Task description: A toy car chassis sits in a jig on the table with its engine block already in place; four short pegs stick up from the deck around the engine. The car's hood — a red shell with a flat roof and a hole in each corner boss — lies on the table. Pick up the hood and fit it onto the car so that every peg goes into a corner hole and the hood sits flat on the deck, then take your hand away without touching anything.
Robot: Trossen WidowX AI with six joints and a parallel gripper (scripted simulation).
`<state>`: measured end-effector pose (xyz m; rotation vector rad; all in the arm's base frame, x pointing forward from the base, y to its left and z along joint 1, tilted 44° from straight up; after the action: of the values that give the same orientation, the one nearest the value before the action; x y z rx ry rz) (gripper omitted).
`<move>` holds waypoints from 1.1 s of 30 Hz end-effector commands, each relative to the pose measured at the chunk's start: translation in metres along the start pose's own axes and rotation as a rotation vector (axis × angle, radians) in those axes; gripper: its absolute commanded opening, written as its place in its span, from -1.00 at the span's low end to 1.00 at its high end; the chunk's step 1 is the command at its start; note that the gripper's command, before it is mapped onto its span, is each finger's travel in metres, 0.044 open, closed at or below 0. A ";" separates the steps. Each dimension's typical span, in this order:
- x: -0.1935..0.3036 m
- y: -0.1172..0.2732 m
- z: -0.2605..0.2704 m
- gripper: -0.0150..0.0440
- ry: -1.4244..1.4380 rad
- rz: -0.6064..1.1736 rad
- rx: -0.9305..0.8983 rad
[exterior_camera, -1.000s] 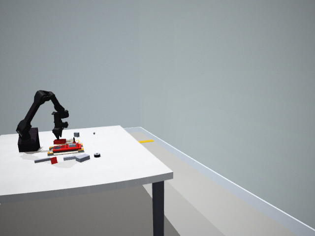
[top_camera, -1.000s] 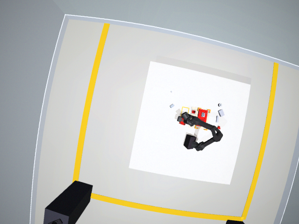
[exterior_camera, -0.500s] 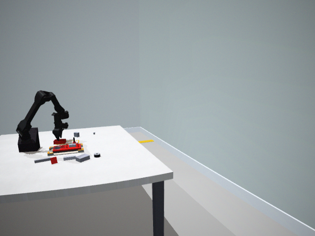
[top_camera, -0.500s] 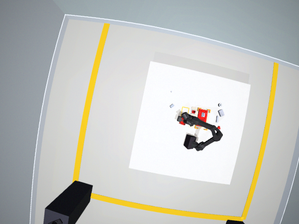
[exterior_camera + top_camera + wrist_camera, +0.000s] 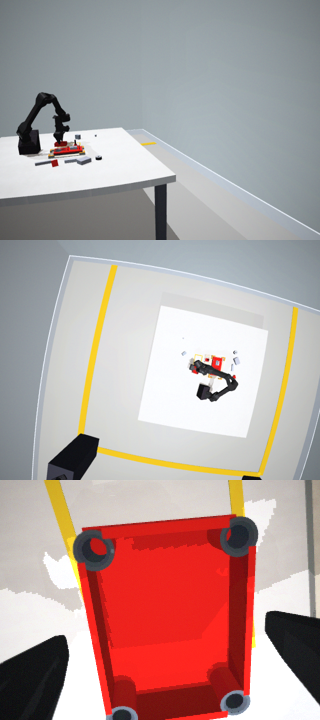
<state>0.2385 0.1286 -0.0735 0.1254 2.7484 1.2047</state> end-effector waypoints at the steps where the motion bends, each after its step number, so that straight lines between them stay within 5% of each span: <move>1: 0.001 -0.003 -0.001 1.00 0.006 -0.002 0.006; 9: 0.001 -0.007 -0.001 1.00 0.006 -0.002 0.007; 12: 0.000 -0.004 0.000 0.73 0.000 0.000 0.000; 22: 0.000 -0.004 0.000 0.51 0.000 0.000 0.000; 33: 0.000 0.007 0.000 -0.47 0.001 0.000 0.000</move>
<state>0.2367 0.1275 -0.0731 0.1237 2.7606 1.1953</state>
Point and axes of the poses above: the point midway between the two fingers, 35 mm back from their tips, its own y axis back along the fingers, its own z axis across the jaws, x = y × z, the point moved 8 cm from there along y, back along the fingers, and after that the axes turned 3 degrees about -y, right-handed, at the moved point
